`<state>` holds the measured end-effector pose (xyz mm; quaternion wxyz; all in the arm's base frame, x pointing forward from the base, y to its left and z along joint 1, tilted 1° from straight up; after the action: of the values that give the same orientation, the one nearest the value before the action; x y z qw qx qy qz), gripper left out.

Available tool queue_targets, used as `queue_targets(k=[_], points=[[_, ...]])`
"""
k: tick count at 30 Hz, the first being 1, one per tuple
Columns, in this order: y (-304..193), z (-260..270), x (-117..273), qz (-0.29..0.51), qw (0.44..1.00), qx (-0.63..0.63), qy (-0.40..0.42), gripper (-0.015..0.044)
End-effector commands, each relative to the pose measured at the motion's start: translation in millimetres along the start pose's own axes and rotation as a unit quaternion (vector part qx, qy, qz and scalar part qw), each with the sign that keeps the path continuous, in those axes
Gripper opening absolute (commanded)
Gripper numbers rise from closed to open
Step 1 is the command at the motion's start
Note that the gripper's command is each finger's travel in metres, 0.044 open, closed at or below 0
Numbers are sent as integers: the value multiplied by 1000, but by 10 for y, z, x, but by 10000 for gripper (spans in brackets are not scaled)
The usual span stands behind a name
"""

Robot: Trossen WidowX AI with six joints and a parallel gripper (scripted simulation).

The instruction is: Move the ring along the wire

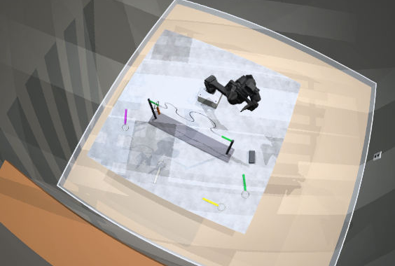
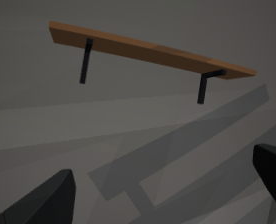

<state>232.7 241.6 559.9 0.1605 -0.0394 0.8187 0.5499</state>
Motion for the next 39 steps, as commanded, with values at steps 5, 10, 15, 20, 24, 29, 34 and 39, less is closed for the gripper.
queue_targets(k=[5, 10, 15, 20, 24, 29, 34, 39], points=[[107, -259, 117, -20, 1000, 0, 5, 269], [221, -909, 318, -44, 999, -3, 0, 160], [205, -1596, 502, -65, 998, -7, -9, 160], [6, -2369, 657, -71, 997, -14, -25, 160], [-270, -2941, 752, -69, 997, -20, -38, 160], [-770, -3593, 838, -61, 997, -25, -51, 160], [-1412, -4111, 878, -45, 997, -31, -59, 160], [-2148, -4455, 882, -24, 997, -37, -61, 160]])
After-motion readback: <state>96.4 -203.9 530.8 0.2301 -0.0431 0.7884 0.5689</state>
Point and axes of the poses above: the point midway between the two fingers, 35 mm back from their tips, its own x axis back along the fingers, its own z axis across the jaws, y = z × x, the point moved 3 cm from there along x, back along the fingers, and after that the axes turned 6 degrees about x, right-handed, at the moved point
